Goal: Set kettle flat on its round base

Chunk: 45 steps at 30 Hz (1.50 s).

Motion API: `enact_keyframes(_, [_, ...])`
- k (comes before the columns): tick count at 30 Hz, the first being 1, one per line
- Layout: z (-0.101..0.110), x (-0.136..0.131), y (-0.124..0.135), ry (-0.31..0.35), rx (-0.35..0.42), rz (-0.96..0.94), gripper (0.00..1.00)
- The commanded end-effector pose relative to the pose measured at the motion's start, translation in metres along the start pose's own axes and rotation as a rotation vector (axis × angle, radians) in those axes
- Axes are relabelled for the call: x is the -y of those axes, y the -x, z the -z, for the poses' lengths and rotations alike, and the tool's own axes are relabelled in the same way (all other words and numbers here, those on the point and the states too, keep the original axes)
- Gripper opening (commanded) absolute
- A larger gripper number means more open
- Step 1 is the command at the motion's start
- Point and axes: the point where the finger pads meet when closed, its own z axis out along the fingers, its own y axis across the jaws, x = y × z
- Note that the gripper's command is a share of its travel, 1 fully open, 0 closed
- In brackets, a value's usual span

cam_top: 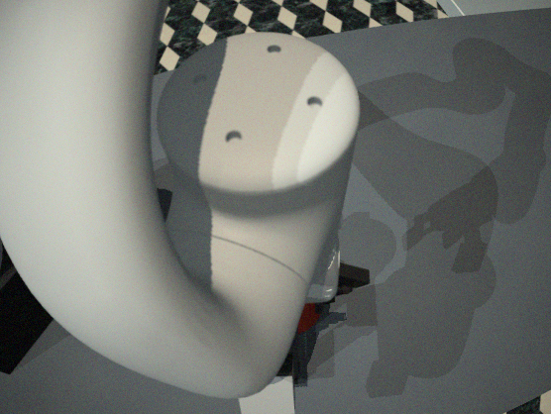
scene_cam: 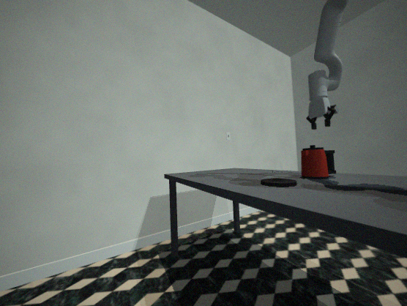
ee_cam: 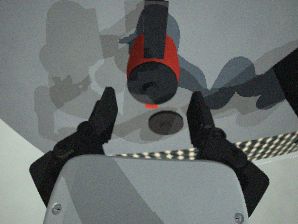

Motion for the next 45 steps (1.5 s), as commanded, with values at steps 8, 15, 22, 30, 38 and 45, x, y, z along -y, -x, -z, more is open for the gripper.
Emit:
enact_keyframes(8, [0.001, 0.001, 0.000, -0.002, 0.000, 0.000, 0.81])
enact_keyframes(15, [0.000, 0.001, 0.000, -0.002, 0.000, 0.000, 0.81])
enact_keyframes(22, [-0.011, 0.001, 0.000, -0.002, 0.000, 0.000, 0.81])
enact_keyframes(30, [-0.032, 0.001, 0.000, -0.002, 0.000, 0.000, 0.81])
enact_keyframes(38, [-0.070, 0.001, 0.000, -0.002, 0.000, 0.000, 0.81])
enact_keyframes(45, [-0.093, 0.001, 0.000, -0.002, 0.000, 0.000, 0.81])
